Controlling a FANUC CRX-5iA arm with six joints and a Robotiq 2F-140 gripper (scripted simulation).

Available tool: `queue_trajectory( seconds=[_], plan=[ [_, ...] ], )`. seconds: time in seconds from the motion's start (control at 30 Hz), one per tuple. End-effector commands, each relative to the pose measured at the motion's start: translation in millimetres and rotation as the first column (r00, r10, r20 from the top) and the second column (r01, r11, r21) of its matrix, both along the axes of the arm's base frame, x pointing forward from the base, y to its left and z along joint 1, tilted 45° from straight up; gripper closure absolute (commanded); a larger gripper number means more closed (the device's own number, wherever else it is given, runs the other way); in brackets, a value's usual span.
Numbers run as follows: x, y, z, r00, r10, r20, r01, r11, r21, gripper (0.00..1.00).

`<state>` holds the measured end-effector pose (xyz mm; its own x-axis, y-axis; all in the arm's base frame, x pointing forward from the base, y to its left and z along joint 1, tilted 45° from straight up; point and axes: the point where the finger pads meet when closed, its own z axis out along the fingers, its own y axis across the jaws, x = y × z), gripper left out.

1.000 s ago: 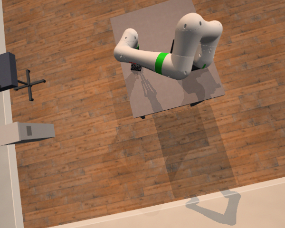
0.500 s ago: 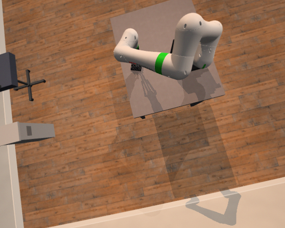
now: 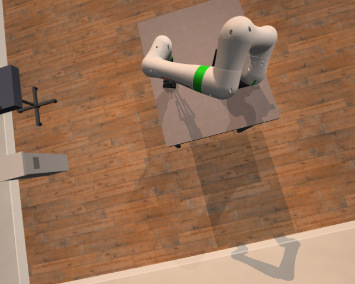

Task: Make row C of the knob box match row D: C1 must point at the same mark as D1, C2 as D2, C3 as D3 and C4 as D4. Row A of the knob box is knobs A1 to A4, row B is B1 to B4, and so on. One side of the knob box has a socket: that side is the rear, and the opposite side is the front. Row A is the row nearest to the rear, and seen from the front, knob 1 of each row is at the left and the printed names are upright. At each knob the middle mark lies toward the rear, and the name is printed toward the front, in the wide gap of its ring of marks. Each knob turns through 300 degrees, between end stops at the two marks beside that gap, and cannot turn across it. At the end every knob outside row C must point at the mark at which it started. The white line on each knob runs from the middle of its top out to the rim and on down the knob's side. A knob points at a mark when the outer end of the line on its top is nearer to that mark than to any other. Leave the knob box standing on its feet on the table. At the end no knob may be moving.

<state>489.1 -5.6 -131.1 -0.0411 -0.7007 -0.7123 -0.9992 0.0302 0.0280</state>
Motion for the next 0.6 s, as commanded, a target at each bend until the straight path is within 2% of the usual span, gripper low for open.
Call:
queue_trajectory(
  seconds=[0.0, 0.33, 0.57],
  plan=[
    [0.1, -0.3, 0.0, 1.000, 0.000, 0.000, 0.000, 1.000, 0.000, 0.88],
    [0.1, -1.2, 1.0, 1.000, 0.000, 0.000, 0.000, 1.000, 0.000, 0.88],
    [0.1, -11.8, 11.4, 1.000, 0.000, 0.000, 0.000, 1.000, 0.000, 0.88]
  ],
)
